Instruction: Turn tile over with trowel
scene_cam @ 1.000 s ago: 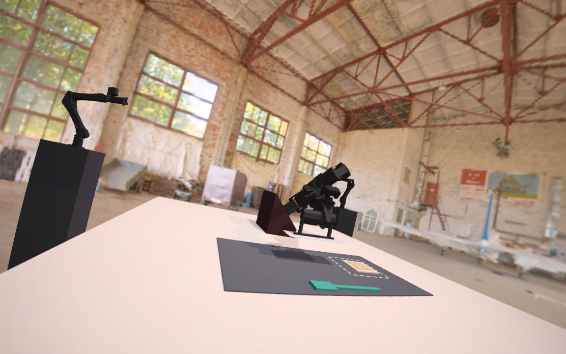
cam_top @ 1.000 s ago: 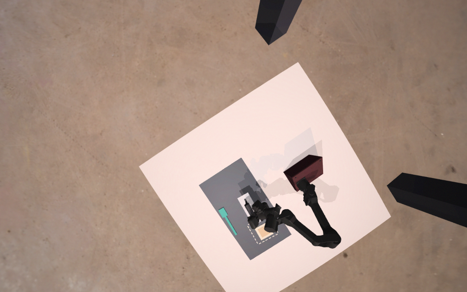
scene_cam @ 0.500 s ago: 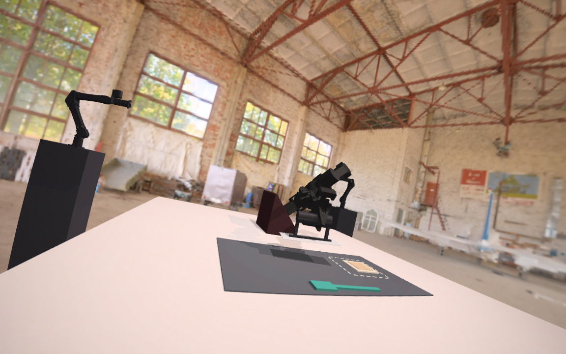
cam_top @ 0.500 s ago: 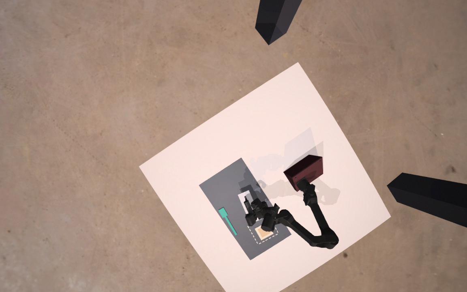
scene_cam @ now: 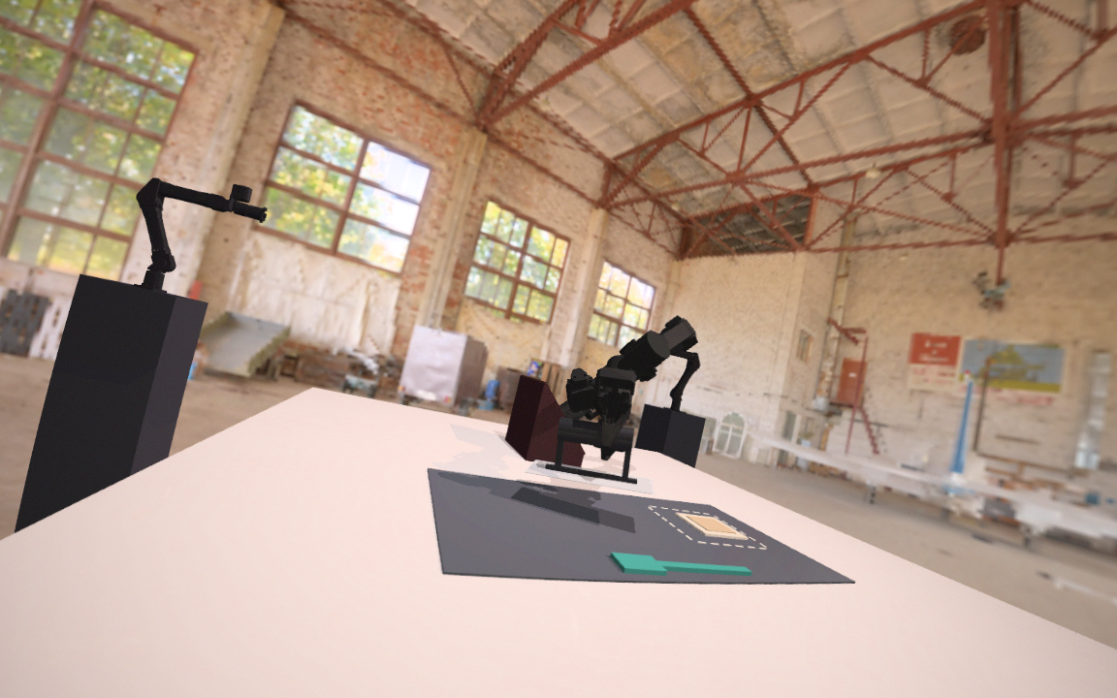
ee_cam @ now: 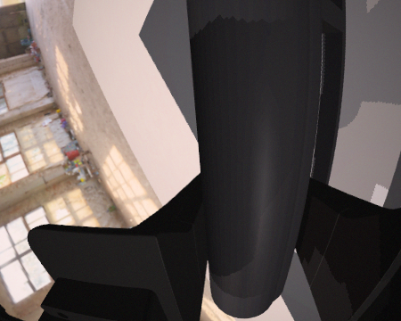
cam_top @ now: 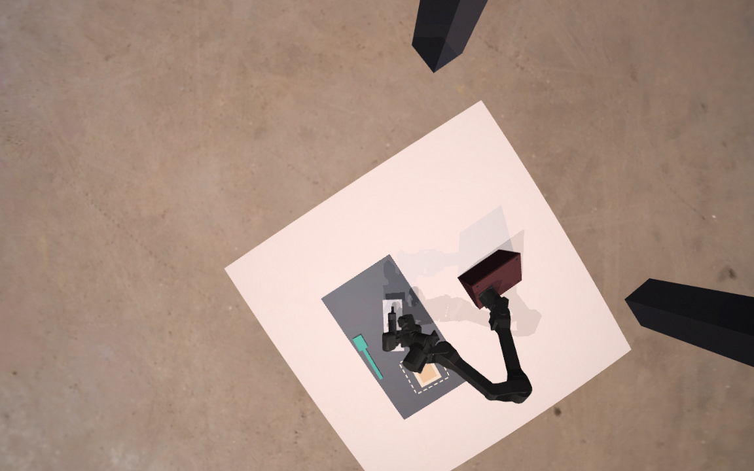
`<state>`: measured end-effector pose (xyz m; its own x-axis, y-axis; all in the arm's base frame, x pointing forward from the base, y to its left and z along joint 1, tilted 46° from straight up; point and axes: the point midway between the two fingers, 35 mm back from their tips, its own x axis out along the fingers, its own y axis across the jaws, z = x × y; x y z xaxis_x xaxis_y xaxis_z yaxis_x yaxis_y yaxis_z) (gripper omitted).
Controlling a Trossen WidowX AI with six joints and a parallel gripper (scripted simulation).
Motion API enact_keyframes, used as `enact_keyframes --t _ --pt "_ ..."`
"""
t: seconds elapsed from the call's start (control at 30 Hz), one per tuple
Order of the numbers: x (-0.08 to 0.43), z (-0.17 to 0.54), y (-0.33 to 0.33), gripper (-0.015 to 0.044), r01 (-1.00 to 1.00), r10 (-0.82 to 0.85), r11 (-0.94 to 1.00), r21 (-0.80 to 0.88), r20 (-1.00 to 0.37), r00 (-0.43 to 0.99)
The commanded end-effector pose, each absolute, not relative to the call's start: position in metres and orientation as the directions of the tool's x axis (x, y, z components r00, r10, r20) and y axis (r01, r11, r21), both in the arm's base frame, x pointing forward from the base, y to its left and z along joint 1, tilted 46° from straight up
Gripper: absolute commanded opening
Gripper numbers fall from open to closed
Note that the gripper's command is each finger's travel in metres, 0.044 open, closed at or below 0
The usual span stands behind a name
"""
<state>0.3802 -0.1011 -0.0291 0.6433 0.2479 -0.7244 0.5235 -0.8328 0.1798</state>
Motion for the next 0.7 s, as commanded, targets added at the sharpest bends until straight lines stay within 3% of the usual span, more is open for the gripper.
enact_keyframes --t 0.0,0.67 --pt "0.387 -0.039 -0.115 0.0 0.472 0.204 -0.87 0.14 -0.771 0.604" --pt "0.386 -0.1 -0.153 0.0 0.193 0.077 -0.981 -0.015 -0.944 0.321"
